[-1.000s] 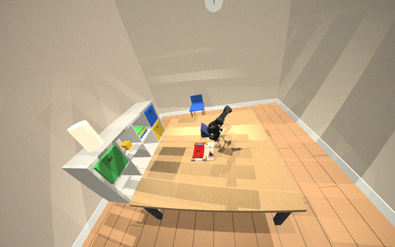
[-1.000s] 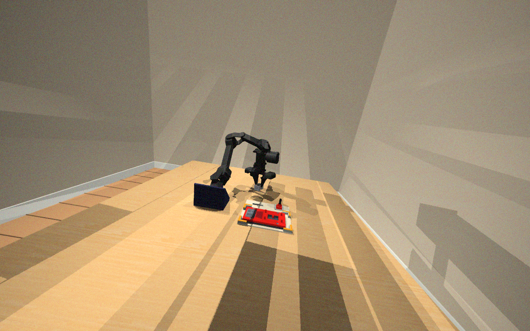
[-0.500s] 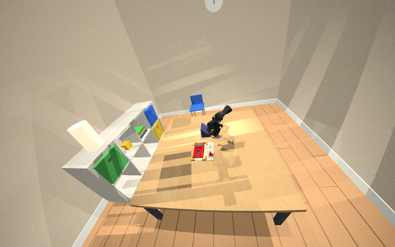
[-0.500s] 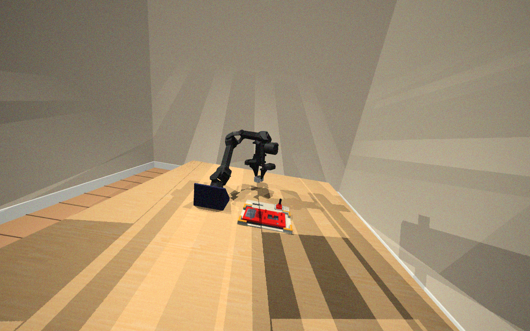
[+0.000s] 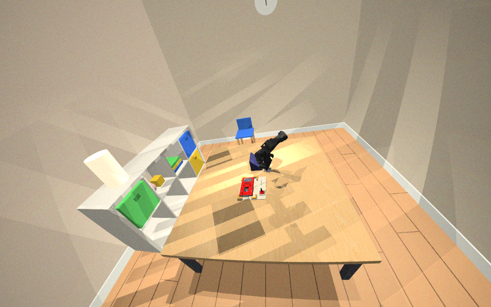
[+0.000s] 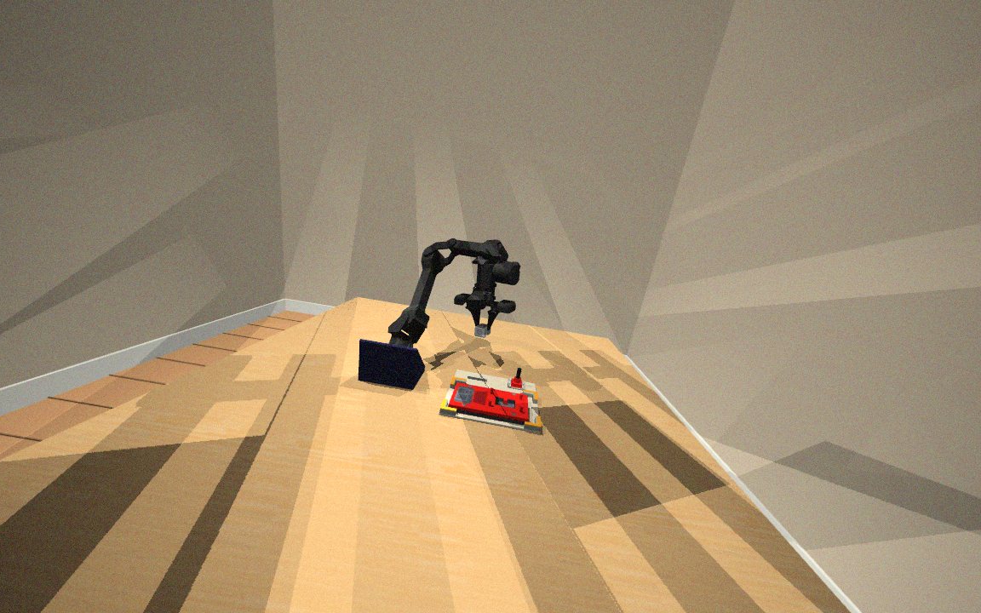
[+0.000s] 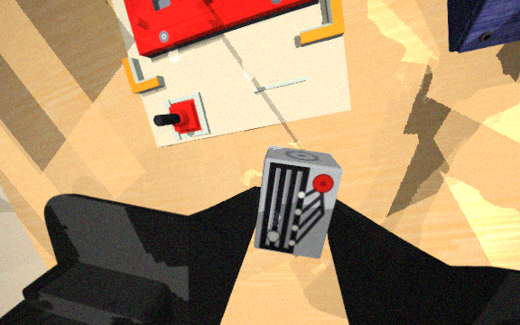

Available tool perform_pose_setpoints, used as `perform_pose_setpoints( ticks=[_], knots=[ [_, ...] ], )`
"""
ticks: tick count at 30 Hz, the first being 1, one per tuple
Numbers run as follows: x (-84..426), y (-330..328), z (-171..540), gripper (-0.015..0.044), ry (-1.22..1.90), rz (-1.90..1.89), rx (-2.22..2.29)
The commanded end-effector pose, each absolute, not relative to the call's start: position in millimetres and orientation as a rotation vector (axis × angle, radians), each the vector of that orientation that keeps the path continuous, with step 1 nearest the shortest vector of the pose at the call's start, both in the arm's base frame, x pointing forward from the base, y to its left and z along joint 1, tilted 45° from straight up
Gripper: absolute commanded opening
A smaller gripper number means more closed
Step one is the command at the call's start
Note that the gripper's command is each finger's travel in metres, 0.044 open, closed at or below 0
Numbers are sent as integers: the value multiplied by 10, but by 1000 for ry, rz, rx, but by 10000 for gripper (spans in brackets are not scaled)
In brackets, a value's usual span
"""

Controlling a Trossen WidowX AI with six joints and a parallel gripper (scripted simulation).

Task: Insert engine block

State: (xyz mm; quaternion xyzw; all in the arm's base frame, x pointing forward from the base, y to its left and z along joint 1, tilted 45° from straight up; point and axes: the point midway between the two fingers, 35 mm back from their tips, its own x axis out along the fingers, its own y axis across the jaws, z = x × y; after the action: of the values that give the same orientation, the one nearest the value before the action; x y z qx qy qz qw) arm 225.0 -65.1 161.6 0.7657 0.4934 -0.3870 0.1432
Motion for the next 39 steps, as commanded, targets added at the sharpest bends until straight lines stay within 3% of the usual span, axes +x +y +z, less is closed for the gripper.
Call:
perform_pose_setpoints(
  ticks=[1,39],
  knots=[
    [2318,-729,1547,0,1450,-1021,2129],
    [2826,-1302,720,0,1540,-199,1409]
  ],
)
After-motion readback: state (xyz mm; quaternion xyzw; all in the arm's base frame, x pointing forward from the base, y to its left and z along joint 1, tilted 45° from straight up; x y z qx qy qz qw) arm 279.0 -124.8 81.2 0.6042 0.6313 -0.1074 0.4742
